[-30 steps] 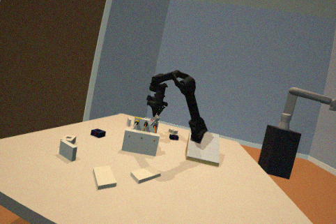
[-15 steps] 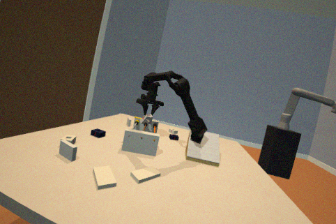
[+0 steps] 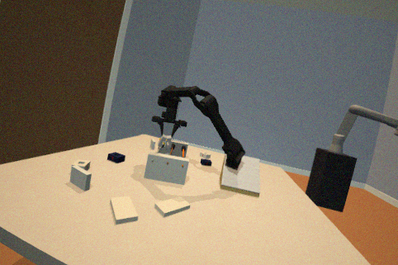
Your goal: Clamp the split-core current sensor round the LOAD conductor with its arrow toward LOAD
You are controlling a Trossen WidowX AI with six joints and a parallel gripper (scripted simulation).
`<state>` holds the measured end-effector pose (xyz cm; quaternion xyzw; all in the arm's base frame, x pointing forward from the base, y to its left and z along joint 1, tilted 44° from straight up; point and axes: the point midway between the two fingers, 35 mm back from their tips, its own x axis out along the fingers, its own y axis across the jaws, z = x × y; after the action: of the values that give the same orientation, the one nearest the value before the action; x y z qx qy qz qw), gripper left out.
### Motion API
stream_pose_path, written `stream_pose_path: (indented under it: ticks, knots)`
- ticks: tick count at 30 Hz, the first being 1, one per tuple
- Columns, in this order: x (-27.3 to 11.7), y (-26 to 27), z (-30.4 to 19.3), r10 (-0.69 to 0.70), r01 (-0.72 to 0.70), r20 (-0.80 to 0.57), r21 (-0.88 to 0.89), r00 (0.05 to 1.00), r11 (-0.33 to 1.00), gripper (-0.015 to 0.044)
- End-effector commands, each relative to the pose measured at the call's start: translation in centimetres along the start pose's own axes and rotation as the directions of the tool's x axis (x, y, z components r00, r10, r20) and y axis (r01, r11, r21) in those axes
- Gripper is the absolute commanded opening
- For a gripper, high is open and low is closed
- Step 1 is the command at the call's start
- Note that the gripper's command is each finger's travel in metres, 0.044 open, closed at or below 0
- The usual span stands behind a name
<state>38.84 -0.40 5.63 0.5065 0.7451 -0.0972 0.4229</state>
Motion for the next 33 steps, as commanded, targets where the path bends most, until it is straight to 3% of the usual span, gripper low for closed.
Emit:
stream_pose_path:
  ticks: [1, 7, 33]
  knots:
    - [0.0, 1.4, 0.0, 0.011, -0.011, 0.002, 0.107, 1.0, 0.994, 0.0]
    - [0.4, 2.8, 0.0, 0.012, -0.011, -0.002, 0.23, 1.0, 0.973, 0.0]
    - [4.2, 3.0, 0.0, 0.013, -0.012, -0.002, 0.229, 1.0, 0.973, 0.0]
